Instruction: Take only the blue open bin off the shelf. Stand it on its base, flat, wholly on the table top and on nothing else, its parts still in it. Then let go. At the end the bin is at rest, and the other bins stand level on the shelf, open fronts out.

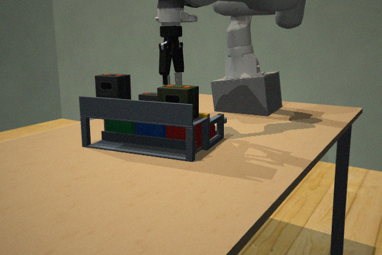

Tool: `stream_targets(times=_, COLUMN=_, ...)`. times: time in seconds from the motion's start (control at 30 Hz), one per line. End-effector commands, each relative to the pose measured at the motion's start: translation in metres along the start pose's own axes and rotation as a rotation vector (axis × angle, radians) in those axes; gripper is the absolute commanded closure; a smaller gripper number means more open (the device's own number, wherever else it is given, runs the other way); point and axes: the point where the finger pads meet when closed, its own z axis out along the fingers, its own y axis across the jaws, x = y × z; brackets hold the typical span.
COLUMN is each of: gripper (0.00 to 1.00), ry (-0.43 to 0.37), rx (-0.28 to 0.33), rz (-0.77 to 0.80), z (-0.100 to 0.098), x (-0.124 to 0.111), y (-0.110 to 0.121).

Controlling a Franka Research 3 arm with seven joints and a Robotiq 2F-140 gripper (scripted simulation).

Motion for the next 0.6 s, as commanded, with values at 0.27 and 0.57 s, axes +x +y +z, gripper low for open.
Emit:
stream_targets(times=0.27, gripper=0.43, ry=-0.004, rx=-0.014, rz=-0.005, z=0.035, x=-0.002, y=0.006)
stream_targets(times=0.57, gripper=0.43, ry=-0.005, rx=-0.015, rz=-0.006, z=0.044, x=-0.002, y=0.007)
